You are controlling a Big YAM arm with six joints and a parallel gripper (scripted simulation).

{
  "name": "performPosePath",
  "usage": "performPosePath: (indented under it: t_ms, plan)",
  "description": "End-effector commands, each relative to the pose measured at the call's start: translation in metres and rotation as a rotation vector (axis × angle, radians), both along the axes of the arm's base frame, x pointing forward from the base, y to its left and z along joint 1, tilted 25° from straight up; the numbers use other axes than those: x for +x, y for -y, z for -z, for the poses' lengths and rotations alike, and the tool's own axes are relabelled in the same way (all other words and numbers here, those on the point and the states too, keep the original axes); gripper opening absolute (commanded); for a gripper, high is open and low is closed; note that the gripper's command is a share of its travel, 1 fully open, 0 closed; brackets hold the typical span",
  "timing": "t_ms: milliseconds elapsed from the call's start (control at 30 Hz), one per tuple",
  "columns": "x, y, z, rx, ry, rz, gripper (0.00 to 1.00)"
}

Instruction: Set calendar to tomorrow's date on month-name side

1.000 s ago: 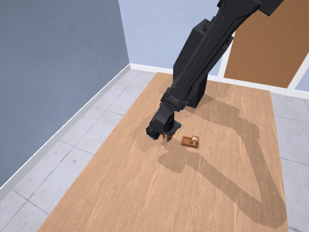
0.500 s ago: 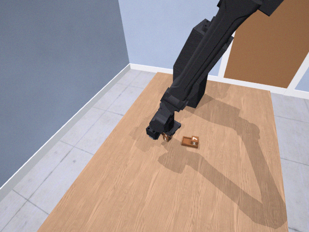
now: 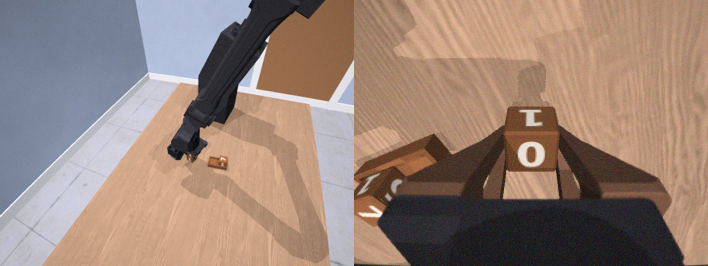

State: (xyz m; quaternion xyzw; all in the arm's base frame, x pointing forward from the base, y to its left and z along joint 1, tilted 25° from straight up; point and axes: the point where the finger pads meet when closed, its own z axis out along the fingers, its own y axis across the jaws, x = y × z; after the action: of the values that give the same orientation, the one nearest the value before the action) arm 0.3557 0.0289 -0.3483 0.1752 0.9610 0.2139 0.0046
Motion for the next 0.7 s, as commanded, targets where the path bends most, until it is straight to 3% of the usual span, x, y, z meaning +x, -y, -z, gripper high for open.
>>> performPosePath:
  t_ms: [0, 667]
  plan:
    - [-0.0018, 0.0095, 0.0004, 0.000, -0.004, 0.019, 0.26]
    - [-0.0023, 0.0101, -0.0003, 0.000, -0.001, 0.024, 0.26]
